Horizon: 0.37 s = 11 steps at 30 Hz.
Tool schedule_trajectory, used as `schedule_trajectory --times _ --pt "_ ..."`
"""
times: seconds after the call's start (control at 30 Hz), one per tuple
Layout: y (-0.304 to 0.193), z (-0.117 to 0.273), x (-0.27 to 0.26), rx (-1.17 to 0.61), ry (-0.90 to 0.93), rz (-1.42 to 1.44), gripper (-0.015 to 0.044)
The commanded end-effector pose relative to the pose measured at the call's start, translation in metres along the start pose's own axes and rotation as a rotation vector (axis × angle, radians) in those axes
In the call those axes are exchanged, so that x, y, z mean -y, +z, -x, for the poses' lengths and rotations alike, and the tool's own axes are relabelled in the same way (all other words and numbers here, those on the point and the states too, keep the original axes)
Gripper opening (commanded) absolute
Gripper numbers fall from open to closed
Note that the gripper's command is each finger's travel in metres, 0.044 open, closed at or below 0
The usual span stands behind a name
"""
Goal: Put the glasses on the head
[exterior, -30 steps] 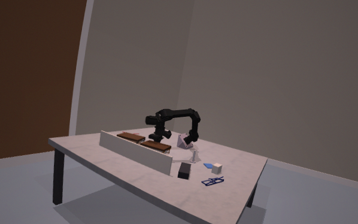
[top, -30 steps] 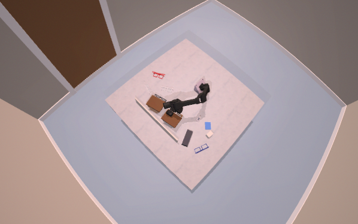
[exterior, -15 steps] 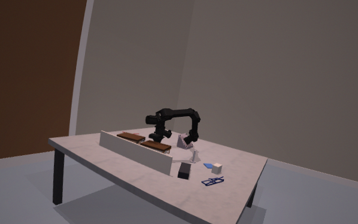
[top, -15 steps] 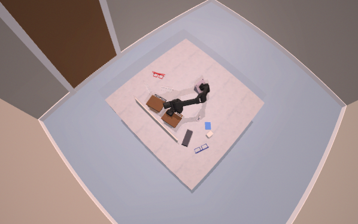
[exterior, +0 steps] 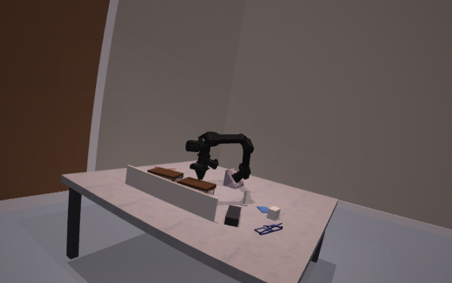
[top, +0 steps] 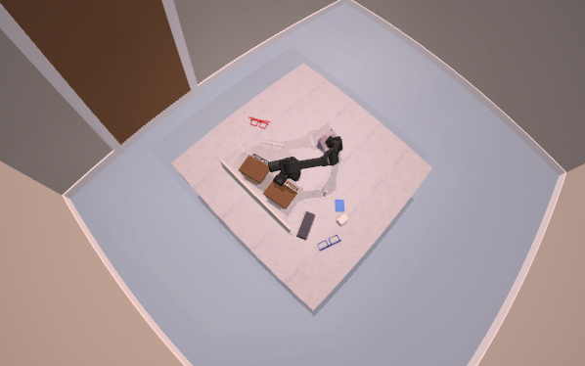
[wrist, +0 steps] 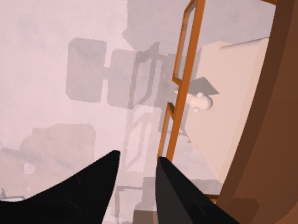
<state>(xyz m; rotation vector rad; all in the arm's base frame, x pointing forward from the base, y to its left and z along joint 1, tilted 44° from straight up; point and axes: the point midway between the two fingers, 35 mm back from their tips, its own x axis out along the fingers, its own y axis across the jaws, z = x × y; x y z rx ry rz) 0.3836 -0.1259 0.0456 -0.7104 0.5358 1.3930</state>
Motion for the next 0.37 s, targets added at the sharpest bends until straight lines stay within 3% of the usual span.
schedule_trajectory --times 0.0,0.33 --pt "0.0 0.009 -0.019 -0.01 -0.009 0.006 0.0108" --pt "0.0 0.018 -0.039 -0.01 -0.008 0.005 0.0108"
